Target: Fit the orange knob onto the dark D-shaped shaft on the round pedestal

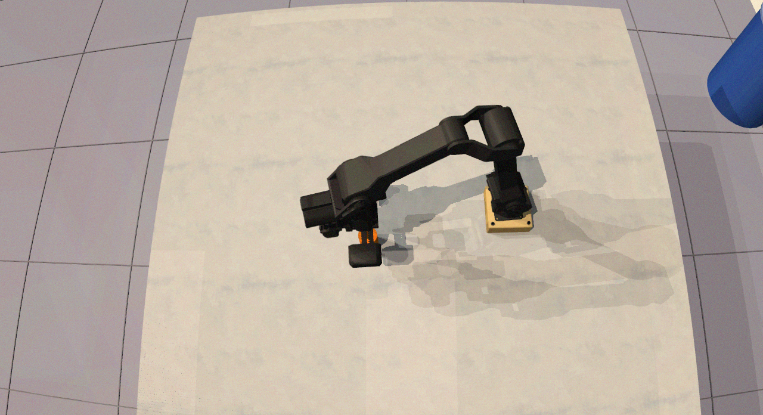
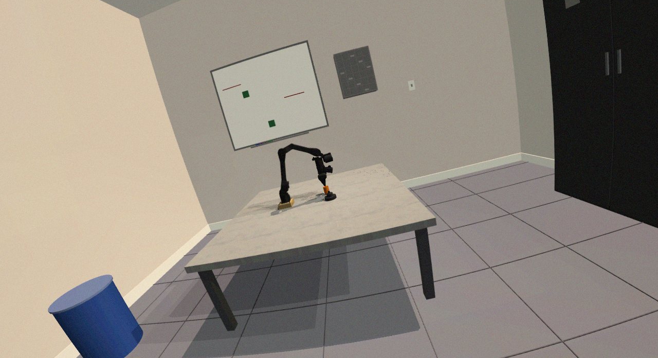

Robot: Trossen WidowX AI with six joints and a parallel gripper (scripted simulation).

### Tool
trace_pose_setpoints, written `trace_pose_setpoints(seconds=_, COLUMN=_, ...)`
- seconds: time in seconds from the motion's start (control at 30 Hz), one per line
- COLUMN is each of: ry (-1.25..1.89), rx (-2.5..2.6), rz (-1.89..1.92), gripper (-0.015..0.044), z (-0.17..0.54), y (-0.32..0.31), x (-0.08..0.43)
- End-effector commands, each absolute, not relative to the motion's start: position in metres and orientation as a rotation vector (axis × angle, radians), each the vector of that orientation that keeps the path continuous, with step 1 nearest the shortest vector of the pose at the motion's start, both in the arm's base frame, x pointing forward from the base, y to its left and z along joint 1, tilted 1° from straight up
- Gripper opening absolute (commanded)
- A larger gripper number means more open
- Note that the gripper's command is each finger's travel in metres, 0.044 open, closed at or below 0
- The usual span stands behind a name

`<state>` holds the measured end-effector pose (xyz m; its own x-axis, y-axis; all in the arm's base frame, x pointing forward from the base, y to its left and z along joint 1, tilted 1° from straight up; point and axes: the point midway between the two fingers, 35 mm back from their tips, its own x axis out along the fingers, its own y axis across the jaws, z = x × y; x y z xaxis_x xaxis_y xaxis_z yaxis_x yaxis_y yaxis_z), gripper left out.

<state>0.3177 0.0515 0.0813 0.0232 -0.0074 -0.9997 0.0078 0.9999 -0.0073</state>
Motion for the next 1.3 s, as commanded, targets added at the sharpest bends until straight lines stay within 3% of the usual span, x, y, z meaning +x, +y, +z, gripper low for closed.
trace_pose_setpoints(seconds=0.0, ry=1.553, rx=-0.001, rz=-0.020, gripper=0.0440, z=0.073, y=0.051, x=0.318)
trace_pose_setpoints(seconds=1.27, ry=1.553, rx=-0.001, rz=-0.021, gripper=0.0440, z=0.012, y=0.049, x=0.318)
